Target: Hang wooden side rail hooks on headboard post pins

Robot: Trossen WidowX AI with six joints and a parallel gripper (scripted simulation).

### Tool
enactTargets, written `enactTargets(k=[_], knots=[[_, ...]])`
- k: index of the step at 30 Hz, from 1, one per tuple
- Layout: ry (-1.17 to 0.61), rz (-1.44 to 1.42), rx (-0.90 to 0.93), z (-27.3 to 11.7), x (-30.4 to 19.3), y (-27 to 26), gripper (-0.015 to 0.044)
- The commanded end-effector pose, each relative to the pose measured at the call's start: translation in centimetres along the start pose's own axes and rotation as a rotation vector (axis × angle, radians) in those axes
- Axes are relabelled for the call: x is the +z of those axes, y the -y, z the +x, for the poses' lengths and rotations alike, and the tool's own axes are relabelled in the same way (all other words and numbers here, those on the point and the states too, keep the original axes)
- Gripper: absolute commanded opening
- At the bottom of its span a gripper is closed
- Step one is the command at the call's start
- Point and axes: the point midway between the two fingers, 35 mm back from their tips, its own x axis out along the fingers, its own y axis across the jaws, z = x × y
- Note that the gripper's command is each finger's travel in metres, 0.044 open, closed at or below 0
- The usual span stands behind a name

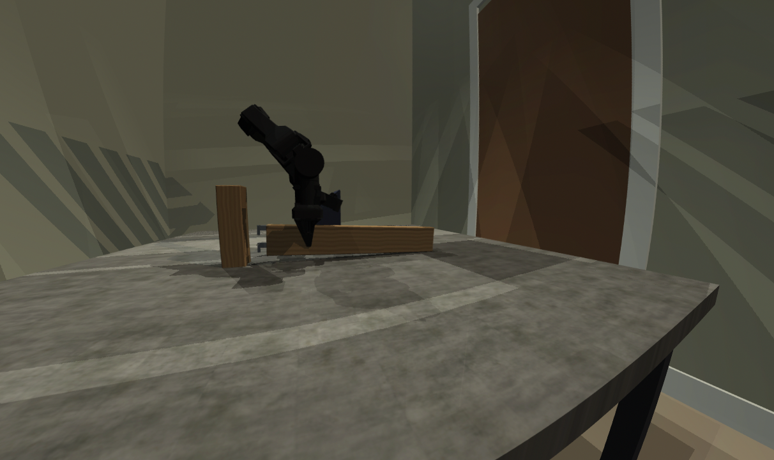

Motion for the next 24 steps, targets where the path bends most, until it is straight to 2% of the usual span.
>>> enactTargets(k=[1,24], knots=[[-0.001,-0.002,-0.006,-0.25,-0.13,0.13,0.0000],[-0.001,-0.001,-0.006,-0.30,-0.39,0.23,0.0000]])
